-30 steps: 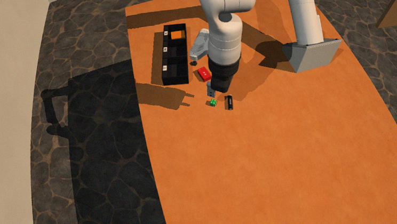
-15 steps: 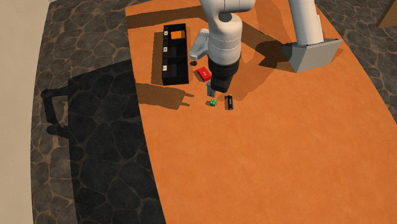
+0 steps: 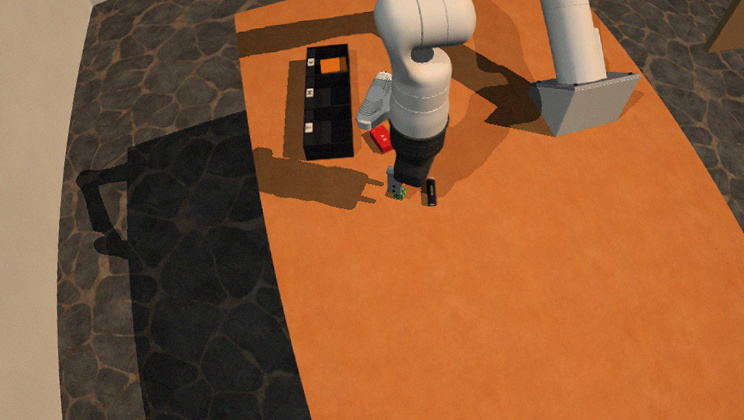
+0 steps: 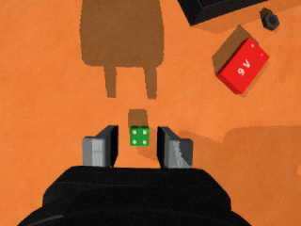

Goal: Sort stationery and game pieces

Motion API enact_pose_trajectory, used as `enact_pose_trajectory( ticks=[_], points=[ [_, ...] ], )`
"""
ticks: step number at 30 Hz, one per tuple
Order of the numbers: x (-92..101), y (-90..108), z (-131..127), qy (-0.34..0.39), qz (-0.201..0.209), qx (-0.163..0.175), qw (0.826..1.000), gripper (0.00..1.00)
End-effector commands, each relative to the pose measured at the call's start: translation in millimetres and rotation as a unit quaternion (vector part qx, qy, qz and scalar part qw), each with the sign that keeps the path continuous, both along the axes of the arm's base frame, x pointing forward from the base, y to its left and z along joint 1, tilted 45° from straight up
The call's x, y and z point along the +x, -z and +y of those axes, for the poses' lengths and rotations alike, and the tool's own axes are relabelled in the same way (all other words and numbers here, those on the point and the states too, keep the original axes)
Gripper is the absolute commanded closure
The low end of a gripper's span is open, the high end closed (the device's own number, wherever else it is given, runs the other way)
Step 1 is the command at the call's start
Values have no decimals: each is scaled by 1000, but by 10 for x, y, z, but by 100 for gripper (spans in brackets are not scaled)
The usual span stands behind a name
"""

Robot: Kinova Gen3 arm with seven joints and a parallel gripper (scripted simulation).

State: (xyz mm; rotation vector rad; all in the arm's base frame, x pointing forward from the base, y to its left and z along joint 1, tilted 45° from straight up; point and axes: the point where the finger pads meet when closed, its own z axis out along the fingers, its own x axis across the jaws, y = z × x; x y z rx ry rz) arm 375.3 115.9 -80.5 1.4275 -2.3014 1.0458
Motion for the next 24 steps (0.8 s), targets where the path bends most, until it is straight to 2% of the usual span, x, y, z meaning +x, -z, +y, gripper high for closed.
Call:
enact_pose_trajectory(
  ticks=[1,6,24],
  points=[
    [-23,43,-59,2,4,-4,1000,36],
    [4,186,-196,2,4,-4,1000,36],
    [29,248,-242,2,4,-4,1000,36]
  ],
)
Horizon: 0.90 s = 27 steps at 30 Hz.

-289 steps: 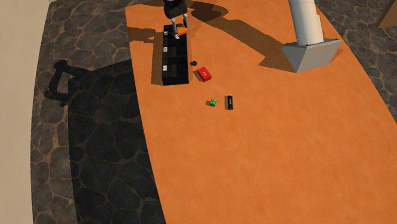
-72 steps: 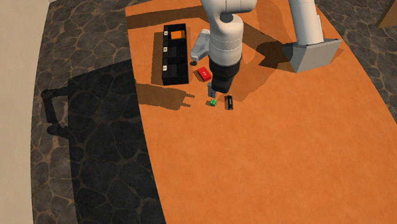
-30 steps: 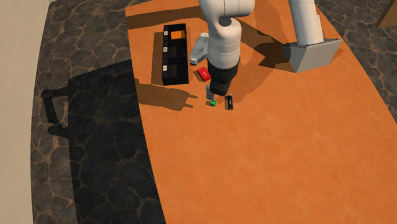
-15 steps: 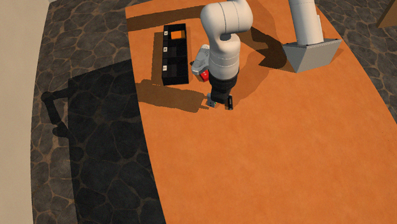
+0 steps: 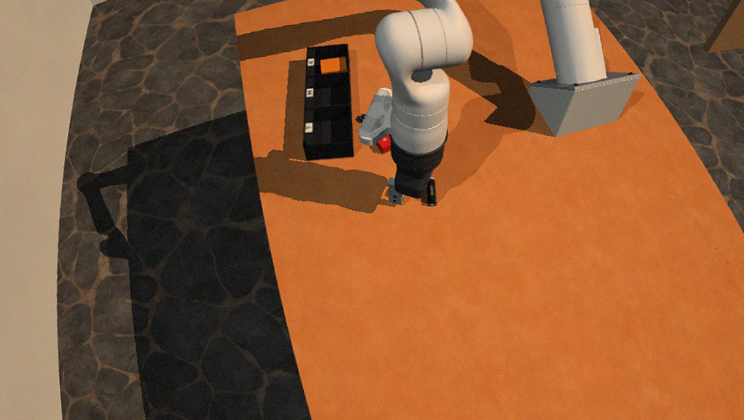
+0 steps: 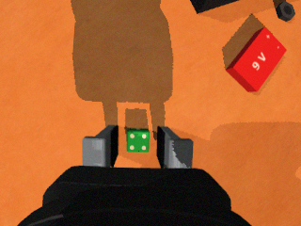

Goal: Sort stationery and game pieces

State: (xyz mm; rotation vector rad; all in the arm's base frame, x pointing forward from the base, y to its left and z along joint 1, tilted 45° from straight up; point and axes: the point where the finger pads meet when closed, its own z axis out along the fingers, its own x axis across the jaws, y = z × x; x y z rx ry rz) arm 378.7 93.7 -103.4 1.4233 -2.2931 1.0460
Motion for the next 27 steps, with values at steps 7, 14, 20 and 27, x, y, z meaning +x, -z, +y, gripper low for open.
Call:
enact_pose_trajectory(
  ticks=[7,14,20,27],
  points=[
    [1,47,-49,0,1,-1,1000,36],
    [5,48,-47,0,1,-1,1000,36],
    [7,48,-46,0,1,-1,1000,66],
    [7,48,-46,0,1,-1,1000,66]
  ],
)
